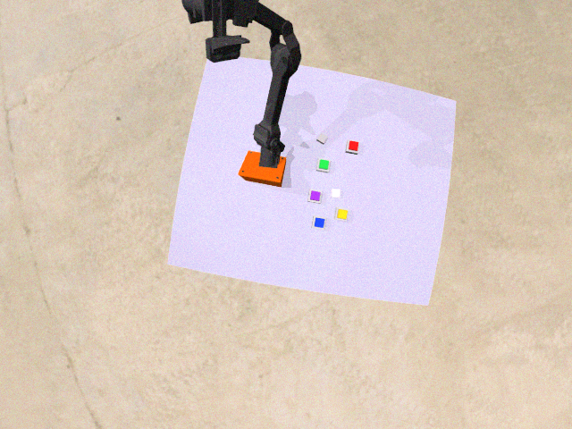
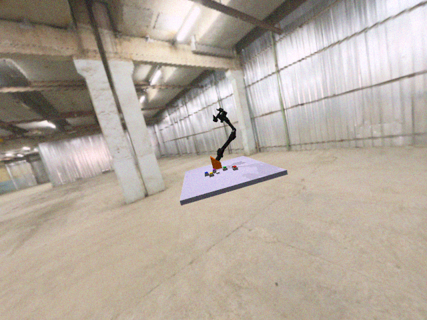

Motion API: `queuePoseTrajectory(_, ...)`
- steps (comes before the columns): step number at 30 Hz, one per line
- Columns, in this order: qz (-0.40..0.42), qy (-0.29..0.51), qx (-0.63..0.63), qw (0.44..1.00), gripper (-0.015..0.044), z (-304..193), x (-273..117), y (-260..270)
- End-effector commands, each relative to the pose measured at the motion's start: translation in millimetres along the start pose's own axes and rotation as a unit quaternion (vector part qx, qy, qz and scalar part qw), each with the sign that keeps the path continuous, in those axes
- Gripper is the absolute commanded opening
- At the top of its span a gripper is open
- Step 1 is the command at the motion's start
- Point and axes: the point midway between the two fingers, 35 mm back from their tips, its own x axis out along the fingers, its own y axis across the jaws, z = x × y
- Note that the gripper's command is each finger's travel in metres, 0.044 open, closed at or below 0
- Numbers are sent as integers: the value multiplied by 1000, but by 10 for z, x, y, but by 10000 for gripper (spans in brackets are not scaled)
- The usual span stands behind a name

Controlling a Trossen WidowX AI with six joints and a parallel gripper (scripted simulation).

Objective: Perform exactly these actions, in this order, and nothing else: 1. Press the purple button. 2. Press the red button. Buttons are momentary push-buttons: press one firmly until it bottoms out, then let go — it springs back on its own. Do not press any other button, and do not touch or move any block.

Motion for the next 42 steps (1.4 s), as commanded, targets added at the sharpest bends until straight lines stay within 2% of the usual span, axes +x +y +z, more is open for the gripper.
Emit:
queuePoseTrajectory(1,1,0,4,1000,400,-7,11,12)
queuePoseTrajectory(4,12,-6,56,998,400,-106,184,203)
queuePoseTrajectory(7,49,-17,159,986,400,-223,570,652)
queuePoseTrajectory(13,130,-26,288,948,400,-171,1114,1383)
queuePoseTrajectory(19,248,-33,403,881,400,176,1596,2253)
queuePoseTrajectory(25,378,-28,478,792,400,730,1843,3083)
queuePoseTrajectory(30,496,-8,507,705,400,1294,1835,3749)
queuePoseTrajectory(34,593,19,505,627,400,1769,1666,4241)
queuePoseTrajectory(38,689,58,476,543,400,2224,1339,4678)
queuePoseTrajectory(42,779,110,418,455,400,2614,854,5036)
